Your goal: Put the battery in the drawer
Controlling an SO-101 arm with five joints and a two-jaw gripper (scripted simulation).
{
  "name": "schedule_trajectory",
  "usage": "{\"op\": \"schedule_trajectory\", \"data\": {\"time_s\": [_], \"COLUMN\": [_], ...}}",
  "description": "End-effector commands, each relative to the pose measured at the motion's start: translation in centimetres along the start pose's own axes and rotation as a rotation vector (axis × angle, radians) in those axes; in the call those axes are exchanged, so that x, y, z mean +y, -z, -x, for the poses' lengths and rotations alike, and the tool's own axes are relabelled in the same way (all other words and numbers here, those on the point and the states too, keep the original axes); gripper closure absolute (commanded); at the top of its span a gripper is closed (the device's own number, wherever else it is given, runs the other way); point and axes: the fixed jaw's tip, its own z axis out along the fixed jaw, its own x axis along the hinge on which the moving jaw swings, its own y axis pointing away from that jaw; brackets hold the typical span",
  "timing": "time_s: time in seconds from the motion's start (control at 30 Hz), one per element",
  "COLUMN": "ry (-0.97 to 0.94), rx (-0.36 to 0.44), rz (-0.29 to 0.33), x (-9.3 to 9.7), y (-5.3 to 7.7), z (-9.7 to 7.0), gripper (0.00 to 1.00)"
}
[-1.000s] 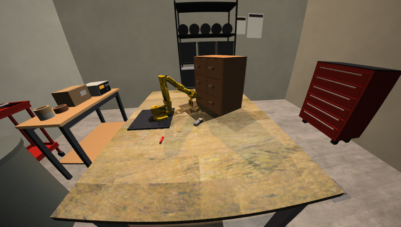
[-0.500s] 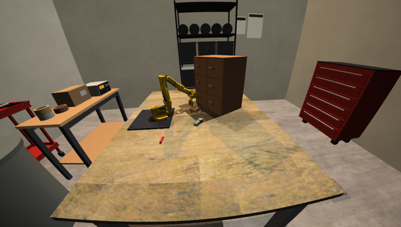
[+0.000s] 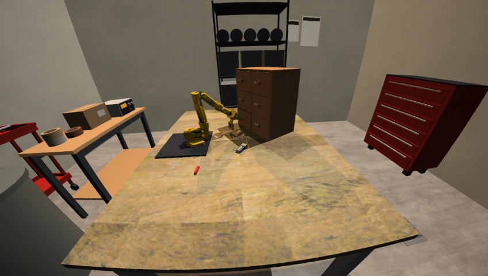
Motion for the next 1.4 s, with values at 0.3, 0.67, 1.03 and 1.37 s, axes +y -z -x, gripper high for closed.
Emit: {"op": "schedule_trajectory", "data": {"time_s": [0.3,0.67,1.03,1.37], "ry": [-0.010,-0.010,-0.009,-0.009], "rx": [0.003,0.003,0.003,0.003], "rz": [0.004,0.003,0.002,0.002], "x": [0.11,0.07,0.02,0.02], "y": [0.29,0.67,1.08,1.08], "z": [0.08,0.35,0.66,0.66], "gripper": [1.00,1.00,1.00,1.00]}}
